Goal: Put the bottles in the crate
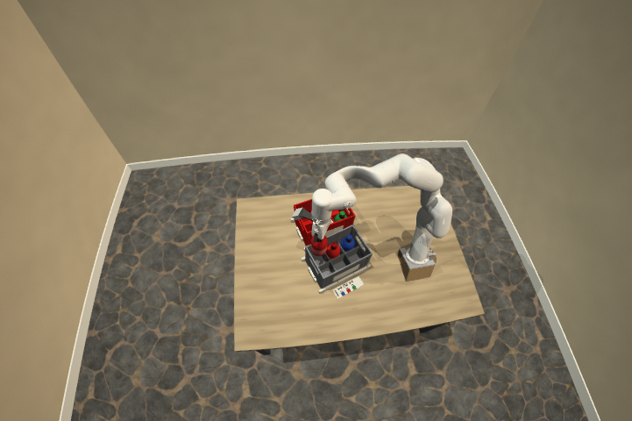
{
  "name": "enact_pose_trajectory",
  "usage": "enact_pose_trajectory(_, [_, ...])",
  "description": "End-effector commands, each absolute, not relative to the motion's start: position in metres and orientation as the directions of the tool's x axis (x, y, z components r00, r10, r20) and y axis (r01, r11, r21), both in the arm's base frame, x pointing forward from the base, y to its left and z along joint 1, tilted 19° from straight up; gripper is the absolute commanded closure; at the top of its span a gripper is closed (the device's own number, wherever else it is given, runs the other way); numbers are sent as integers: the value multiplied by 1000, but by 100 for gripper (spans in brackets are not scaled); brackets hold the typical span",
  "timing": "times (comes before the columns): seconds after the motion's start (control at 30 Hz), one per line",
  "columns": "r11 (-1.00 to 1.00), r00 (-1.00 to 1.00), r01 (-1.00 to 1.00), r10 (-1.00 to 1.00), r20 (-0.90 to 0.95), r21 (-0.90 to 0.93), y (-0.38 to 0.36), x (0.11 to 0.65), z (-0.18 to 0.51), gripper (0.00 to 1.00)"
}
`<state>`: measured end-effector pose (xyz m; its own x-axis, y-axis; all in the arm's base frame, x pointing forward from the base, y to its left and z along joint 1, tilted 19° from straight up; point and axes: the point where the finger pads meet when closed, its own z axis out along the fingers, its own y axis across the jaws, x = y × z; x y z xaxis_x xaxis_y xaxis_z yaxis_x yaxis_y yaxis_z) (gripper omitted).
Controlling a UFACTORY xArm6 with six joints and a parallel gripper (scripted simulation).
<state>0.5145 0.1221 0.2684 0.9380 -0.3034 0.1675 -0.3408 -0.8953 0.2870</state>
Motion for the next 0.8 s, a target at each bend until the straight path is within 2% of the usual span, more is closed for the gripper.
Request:
enact_pose_trajectory(0.0, [-896,937,-341,-303,172,284,122,515,269,100])
enact_pose_trajectory(0.77, [-896,937,-341,-303,172,284,115,517,249,100])
